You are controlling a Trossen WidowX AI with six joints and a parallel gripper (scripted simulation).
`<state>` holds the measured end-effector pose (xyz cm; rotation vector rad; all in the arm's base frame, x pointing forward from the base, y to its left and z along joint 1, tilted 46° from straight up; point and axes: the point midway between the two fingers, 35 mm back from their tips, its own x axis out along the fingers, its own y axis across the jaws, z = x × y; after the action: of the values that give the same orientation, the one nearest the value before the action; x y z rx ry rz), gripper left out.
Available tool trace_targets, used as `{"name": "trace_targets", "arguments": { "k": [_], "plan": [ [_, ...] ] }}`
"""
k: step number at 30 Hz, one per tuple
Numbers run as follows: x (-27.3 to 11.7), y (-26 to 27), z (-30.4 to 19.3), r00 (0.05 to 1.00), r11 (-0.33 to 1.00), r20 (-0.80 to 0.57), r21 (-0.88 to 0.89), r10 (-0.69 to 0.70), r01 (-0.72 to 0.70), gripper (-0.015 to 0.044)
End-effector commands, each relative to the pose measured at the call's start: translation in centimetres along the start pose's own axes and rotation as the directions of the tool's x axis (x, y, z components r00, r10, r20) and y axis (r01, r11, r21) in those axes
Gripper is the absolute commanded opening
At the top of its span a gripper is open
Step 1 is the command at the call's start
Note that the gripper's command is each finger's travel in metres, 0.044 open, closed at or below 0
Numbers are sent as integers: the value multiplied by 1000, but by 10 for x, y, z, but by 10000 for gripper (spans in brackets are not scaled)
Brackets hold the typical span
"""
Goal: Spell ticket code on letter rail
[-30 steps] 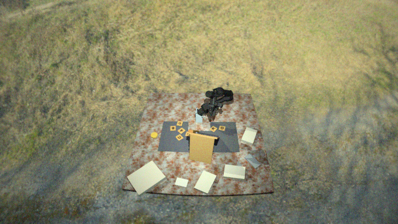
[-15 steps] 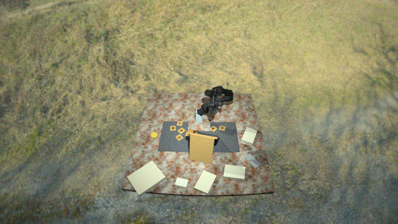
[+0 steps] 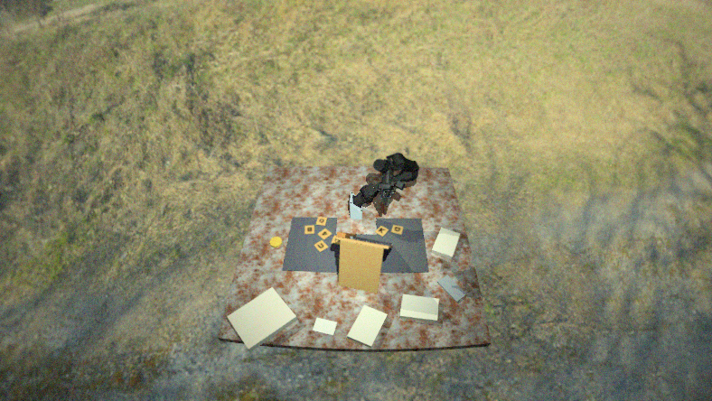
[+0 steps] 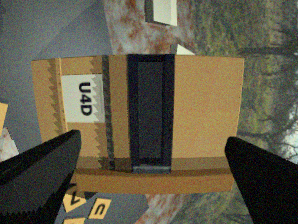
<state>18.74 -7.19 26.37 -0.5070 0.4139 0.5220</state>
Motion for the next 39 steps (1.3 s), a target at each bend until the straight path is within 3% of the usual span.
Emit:
{"name": "trace_targets", "arguments": {
  "k": [1,12,23,28,39],
  "plan": [
    [15,12,5,997,997,5,10,79,-79,340],
    [73,83,27,909,908,-19,52,417,-415,340],
    [101,173,41,755,761,-97,72,648,-644,340],
    [101,211,42,690,702,-132,78,711,-708,340],
    [109,223,40,685,697,-136,78,715,-713,340]
  ]
}}
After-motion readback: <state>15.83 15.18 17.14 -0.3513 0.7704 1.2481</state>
